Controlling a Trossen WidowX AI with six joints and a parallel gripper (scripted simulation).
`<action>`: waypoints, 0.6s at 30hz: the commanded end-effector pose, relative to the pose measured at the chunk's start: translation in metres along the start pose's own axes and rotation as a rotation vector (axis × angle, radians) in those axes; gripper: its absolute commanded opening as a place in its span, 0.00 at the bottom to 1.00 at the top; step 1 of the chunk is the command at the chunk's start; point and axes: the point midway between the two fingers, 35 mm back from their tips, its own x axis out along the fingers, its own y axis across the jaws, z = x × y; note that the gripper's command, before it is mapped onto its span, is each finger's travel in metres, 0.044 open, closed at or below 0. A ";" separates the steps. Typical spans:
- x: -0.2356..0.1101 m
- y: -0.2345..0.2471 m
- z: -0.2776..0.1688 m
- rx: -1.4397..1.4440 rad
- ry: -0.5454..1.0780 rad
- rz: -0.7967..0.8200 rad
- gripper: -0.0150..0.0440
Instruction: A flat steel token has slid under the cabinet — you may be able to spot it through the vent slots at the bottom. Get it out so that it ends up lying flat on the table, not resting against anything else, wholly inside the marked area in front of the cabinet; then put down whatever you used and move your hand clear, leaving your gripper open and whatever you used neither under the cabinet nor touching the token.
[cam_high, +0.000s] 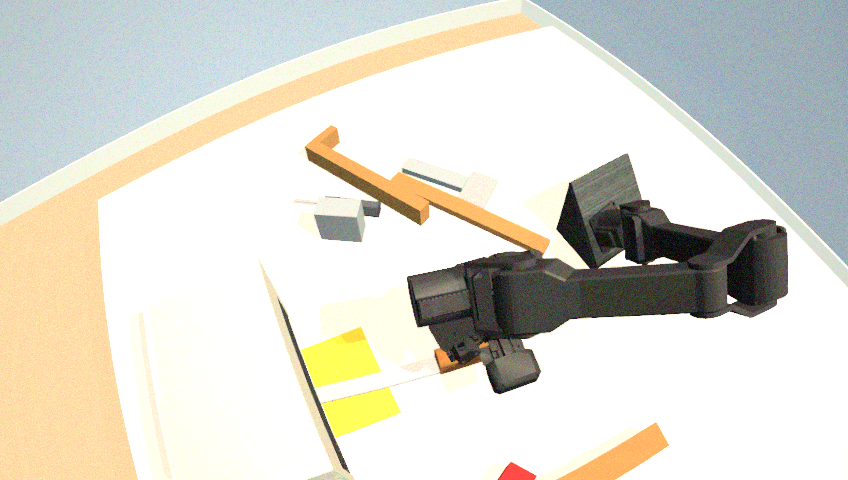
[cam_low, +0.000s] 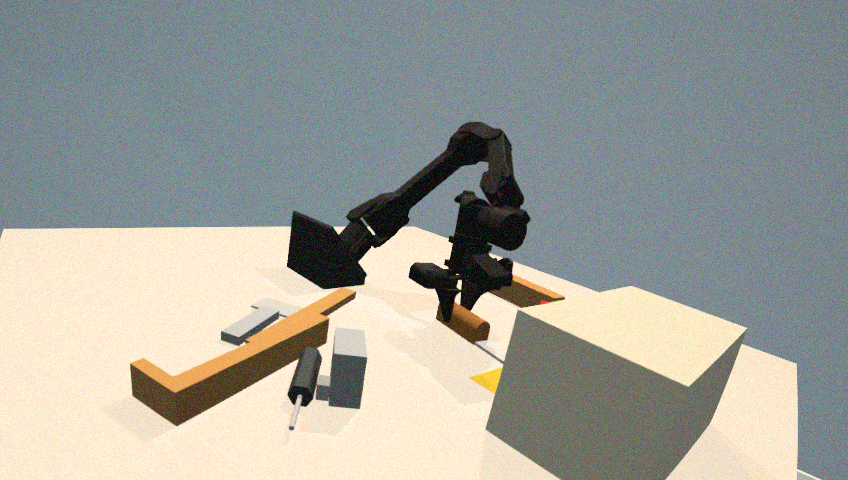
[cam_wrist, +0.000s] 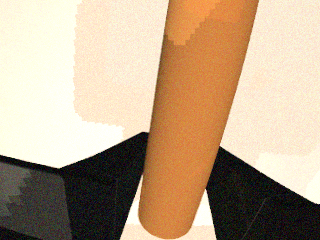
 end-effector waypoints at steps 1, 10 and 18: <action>0.001 0.000 -0.005 0.001 0.004 -0.001 0.25; 0.001 0.000 -0.017 0.002 0.005 -0.001 0.25; 0.001 0.000 -0.027 0.002 0.005 -0.001 0.25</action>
